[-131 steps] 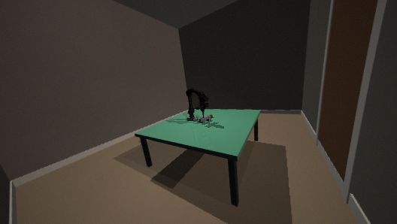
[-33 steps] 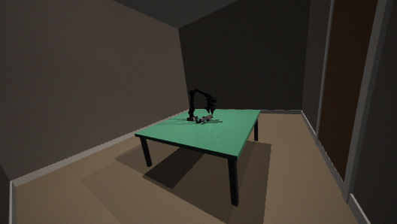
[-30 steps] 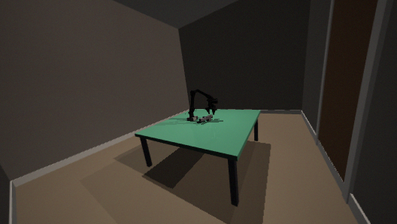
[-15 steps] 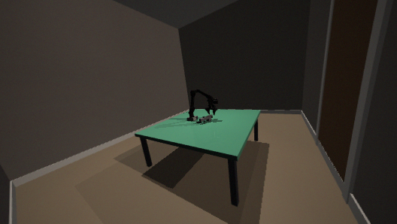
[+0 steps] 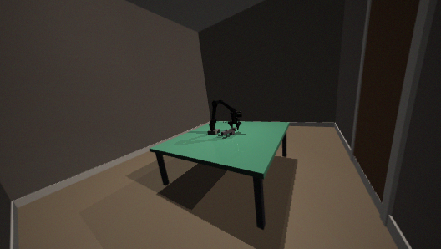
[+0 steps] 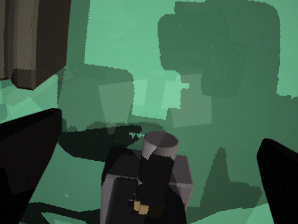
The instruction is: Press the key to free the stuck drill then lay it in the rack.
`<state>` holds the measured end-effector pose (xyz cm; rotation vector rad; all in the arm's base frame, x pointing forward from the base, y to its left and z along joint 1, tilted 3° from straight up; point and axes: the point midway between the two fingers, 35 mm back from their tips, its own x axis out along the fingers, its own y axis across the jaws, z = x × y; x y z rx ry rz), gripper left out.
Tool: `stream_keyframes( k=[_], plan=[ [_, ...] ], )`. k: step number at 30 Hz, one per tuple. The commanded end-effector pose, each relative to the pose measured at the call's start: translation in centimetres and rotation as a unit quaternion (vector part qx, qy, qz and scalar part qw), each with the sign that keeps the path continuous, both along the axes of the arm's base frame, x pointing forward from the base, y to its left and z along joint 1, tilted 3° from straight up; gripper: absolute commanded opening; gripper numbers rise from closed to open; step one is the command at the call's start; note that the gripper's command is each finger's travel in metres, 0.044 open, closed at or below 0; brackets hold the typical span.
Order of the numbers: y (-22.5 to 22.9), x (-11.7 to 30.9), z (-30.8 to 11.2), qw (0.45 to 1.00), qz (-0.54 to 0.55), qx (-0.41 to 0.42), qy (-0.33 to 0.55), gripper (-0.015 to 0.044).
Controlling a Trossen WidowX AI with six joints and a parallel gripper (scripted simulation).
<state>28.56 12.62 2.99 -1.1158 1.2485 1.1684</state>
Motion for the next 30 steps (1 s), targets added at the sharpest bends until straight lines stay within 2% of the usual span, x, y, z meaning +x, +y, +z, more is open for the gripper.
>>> stream_keyframes(
  k=[1, 16, 30],
  plan=[
    [-0.2, -0.1, -0.7, 1.000, 0.003, 0.000, 0.002, 0.0440],
    [-0.8, -0.3, -2.8, 1.000, 0.003, 0.000, 0.002, 0.0440],
    [-0.7, -0.2, -2.5, 1.000, 0.000, 0.000, 0.001, 0.0072]
  ],
)
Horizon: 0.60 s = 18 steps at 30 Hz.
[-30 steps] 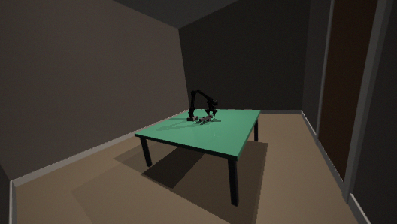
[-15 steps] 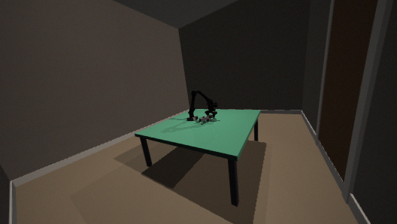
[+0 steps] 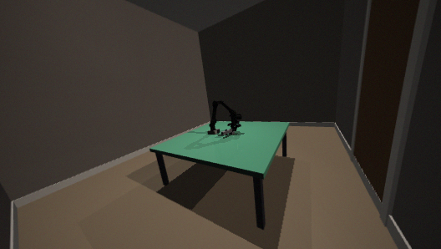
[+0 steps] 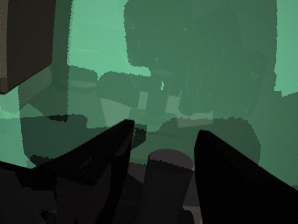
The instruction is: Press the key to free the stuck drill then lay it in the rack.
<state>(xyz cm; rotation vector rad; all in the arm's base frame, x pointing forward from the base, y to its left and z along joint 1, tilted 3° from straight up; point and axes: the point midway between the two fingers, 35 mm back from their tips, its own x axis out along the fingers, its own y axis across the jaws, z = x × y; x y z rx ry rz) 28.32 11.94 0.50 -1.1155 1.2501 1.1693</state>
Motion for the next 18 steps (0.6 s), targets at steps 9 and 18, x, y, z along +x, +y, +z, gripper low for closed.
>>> stream_keyframes(
  k=[9, 18],
  plan=[
    [0.1, 0.0, 0.0, 1.000, 0.000, 0.000, 0.000, 0.0000],
    [1.2, 0.1, 0.0, 1.000, 0.003, 0.001, 0.001, 0.0000]
  ],
)
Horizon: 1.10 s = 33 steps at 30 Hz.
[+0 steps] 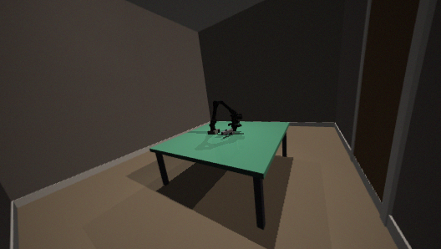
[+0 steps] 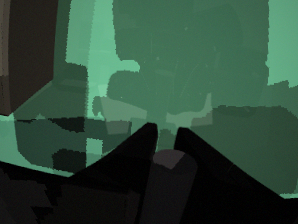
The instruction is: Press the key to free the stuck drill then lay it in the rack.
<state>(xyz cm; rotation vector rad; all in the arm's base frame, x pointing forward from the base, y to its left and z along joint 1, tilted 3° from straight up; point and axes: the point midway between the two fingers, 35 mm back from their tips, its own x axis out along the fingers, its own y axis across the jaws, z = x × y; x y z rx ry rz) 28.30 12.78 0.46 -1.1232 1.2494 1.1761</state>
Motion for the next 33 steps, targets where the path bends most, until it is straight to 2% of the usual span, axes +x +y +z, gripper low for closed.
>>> stream_keyframes(
  k=[1, 21, 33],
  plan=[
    [0.6, 0.1, 0.1, 1.000, -0.002, 0.002, 0.000, 0.0000],
    [3.5, 0.3, 0.2, 1.000, -0.002, 0.003, 0.000, 0.0000],
    [3.1, 0.3, 0.1, 1.000, 0.000, 0.002, 0.000, 0.0315]
  ],
)
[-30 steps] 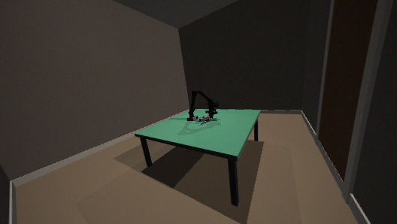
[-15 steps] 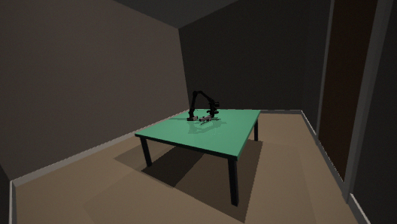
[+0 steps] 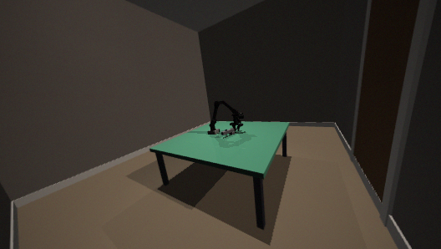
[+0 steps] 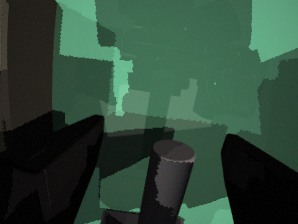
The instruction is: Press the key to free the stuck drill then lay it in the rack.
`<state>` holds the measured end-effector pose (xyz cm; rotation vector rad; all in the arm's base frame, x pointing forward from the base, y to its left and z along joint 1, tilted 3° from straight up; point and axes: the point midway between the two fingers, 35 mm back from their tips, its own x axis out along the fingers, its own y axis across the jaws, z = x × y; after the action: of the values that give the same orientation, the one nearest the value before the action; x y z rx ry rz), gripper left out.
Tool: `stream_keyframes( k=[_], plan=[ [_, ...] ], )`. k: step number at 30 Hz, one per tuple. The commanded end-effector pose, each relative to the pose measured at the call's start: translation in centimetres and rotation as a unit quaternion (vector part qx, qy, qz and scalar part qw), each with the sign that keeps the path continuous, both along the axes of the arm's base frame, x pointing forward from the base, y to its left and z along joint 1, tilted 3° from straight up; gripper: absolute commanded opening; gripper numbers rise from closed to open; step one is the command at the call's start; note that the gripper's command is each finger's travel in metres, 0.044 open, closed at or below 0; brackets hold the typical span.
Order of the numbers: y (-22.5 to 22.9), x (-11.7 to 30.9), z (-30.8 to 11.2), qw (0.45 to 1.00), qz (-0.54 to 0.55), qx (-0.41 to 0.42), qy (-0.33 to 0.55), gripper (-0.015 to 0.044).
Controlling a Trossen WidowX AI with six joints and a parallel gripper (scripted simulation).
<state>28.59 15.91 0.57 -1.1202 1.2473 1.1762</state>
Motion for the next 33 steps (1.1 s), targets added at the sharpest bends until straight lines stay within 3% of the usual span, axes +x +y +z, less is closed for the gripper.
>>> stream_keyframes(
  k=[1, 5, 27, 33],
  plan=[
    [-0.1, 0.0, -0.1, 1.000, 0.000, 0.000, 0.000, 0.0341],
    [-0.4, 0.0, -0.1, 1.000, -0.001, 0.001, 0.001, 0.0440],
    [-1.7, -0.1, -0.6, 1.000, -0.001, 0.001, 0.001, 0.0440],
    [-1.6, 0.0, -0.5, 1.000, -0.004, 0.000, 0.000, 0.0282]
  ],
)
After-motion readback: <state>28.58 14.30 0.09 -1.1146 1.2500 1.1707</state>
